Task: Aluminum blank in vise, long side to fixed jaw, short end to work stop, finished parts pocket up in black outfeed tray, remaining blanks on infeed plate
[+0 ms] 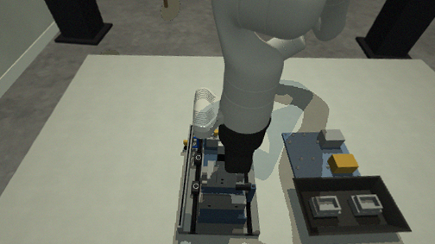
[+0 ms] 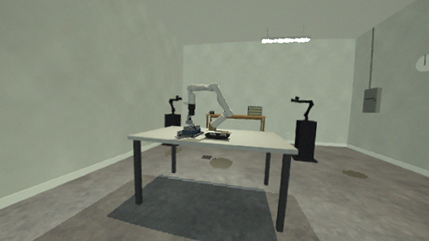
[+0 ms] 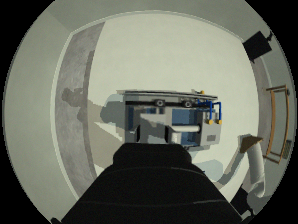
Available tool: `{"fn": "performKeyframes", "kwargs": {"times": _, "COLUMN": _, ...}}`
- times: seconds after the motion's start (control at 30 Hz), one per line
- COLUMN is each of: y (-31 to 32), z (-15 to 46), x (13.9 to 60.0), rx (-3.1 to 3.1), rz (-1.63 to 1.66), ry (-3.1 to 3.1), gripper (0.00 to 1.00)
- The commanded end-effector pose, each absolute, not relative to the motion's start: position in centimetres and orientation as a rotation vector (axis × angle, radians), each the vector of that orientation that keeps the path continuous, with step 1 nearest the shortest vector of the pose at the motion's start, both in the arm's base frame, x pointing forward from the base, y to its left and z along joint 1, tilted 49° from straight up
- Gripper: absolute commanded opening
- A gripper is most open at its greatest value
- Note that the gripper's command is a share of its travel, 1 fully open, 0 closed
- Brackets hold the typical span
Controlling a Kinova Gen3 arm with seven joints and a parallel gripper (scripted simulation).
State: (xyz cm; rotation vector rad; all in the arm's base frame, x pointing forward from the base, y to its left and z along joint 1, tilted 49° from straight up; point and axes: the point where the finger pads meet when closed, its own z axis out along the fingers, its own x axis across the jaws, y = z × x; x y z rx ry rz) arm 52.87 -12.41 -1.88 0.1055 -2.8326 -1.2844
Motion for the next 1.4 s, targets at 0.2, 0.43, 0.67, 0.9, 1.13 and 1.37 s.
{"fn": "performKeyframes", "kwargs": {"times": 0.2, "y": -12.55, "z": -1.8, "x": 52.92, "rx": 0.104, "rz": -1.283, "ry": -2.836, "gripper": 0.0}}
{"fn": "performKeyframes", "kwargs": {"times": 0.43, "y": -12.55, "z": -1.8, "x": 52.92, "rx": 0.104, "rz": -1.283, "ry": -2.836, "gripper": 0.0}}
{"fn": "performKeyframes", "kwargs": {"times": 0.67, "y": -12.52, "z": -1.82, "x": 52.92, "rx": 0.104, "rz": -1.283, "ry": -2.836, "gripper": 0.0}}
{"fn": "performKeyframes", "kwargs": {"times": 0.9, "y": -12.44, "z": -1.89, "x": 52.91, "rx": 0.104, "rz": -1.283, "ry": -2.835, "gripper": 0.0}}
{"fn": "performKeyframes", "kwargs": {"times": 1.13, "y": -12.21, "z": -2.09, "x": 52.9, "rx": 0.103, "rz": -1.283, "ry": -2.835, "gripper": 0.0}}
{"fn": "performKeyframes", "kwargs": {"times": 1.37, "y": -11.97, "z": -2.3, "x": 52.89, "rx": 0.103, "rz": -1.283, "ry": -2.835, "gripper": 0.0}}
